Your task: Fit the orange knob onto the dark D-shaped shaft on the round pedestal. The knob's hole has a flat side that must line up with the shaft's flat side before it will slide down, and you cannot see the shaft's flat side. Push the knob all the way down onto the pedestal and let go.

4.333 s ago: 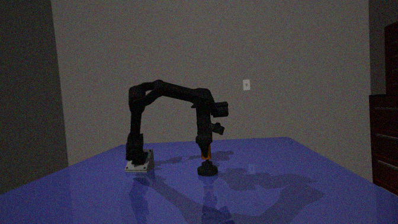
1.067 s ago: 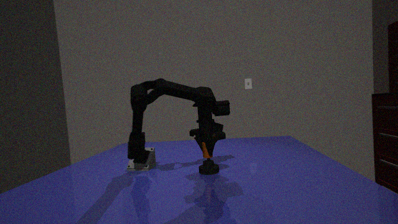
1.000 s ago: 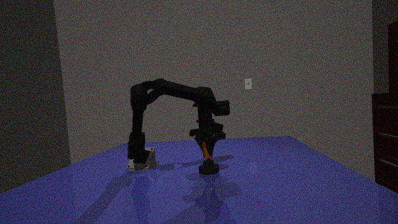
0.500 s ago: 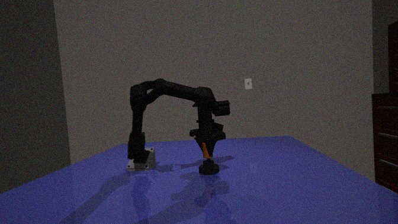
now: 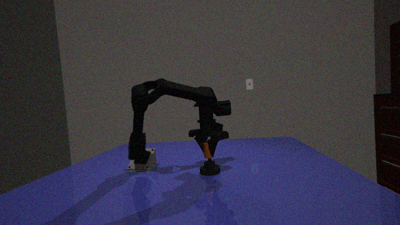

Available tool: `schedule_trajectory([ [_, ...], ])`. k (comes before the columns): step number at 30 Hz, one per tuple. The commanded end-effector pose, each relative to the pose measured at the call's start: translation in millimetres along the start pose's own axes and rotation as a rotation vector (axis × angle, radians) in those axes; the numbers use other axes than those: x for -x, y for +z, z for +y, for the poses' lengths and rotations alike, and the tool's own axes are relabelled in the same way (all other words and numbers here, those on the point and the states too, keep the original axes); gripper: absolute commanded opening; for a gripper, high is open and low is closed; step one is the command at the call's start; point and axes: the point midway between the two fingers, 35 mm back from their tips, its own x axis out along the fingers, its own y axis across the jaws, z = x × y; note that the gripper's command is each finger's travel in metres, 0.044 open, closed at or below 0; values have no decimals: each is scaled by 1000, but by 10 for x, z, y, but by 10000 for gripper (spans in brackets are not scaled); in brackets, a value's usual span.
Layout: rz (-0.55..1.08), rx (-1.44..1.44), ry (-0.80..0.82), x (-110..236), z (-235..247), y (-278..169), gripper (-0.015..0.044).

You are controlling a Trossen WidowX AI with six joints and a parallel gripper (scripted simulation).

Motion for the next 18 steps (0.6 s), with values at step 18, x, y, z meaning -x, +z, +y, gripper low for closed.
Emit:
schedule_trajectory([
  [18, -3, 59, 1, -38, -4, -10, 0],
])
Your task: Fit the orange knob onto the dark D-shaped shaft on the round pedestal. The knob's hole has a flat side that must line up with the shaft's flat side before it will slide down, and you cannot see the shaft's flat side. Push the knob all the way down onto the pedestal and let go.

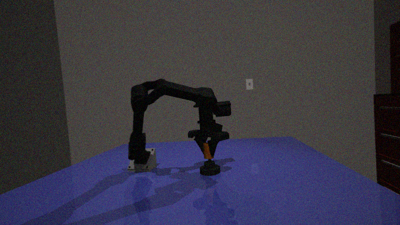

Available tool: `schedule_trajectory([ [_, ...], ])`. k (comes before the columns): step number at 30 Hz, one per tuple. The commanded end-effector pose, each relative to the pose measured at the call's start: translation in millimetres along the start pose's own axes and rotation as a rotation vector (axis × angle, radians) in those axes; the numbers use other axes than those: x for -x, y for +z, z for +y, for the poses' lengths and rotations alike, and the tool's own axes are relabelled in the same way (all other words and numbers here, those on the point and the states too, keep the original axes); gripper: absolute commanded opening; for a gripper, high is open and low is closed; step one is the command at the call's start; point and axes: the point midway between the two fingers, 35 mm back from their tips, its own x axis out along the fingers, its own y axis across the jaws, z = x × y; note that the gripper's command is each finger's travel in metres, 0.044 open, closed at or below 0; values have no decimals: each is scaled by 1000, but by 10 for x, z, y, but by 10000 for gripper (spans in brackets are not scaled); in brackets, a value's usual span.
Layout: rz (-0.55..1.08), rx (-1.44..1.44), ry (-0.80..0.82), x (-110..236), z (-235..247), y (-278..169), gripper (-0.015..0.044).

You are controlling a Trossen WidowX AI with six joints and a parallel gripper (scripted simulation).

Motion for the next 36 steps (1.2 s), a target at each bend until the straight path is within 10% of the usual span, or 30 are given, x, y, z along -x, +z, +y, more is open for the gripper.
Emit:
schedule_trajectory([
  [1, -2, 5, -1, -3, -1, 2, 0],
  [36, -2, 214, -2, 0, -6, 0, 0],
])
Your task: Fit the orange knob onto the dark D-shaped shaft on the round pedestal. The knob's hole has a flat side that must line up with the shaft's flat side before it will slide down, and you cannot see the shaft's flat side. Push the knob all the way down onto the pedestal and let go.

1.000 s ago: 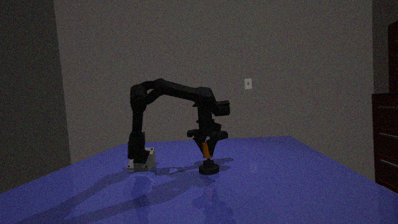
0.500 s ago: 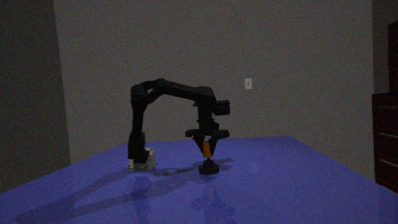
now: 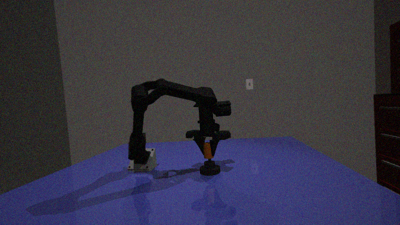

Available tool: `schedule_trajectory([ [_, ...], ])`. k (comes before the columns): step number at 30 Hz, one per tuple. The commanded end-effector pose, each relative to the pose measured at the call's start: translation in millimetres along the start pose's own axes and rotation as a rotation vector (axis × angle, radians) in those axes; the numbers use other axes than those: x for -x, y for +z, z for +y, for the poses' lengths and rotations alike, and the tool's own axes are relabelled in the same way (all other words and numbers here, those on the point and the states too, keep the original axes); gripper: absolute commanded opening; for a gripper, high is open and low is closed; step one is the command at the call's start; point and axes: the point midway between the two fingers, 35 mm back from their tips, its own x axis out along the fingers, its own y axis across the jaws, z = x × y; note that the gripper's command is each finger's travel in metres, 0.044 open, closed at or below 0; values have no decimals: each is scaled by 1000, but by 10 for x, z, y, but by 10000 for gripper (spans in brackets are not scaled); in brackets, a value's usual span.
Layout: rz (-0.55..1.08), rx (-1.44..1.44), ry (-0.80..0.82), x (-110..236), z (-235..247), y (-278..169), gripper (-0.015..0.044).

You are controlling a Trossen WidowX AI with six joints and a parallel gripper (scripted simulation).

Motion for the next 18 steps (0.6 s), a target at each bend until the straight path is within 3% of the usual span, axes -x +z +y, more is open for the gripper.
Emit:
schedule_trajectory([
  [1, -3, 3, -2, -12, -9, -3, 0],
  [18, -3, 29, -2, 32, 0, 13, 0],
])
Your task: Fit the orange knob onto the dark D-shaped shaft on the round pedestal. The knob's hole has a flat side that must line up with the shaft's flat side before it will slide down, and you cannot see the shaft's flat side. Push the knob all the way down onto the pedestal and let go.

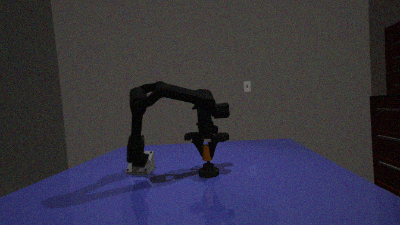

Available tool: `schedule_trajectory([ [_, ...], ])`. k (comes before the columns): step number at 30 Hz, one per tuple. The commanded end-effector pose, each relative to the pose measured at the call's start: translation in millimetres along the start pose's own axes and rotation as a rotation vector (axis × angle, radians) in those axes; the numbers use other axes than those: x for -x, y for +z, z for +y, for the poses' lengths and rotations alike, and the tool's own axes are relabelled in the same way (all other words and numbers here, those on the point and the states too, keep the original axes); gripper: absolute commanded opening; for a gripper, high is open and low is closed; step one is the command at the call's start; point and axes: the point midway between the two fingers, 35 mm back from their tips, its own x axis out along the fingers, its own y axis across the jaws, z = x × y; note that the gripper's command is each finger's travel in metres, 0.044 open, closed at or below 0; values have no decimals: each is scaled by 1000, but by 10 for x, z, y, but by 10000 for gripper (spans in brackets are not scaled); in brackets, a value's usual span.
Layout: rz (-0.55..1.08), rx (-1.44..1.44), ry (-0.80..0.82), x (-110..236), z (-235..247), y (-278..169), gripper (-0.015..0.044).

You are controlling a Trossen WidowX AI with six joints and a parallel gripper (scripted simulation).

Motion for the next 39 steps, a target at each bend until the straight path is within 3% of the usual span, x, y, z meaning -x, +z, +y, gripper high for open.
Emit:
schedule_trajectory([
  [1, -4, 49, -1, 24, -4, 16, 0],
  [6, -4, 202, -2, 11, -6, 25, 0],
  [39, -4, 230, -2, 24, -6, 18, 0],
])
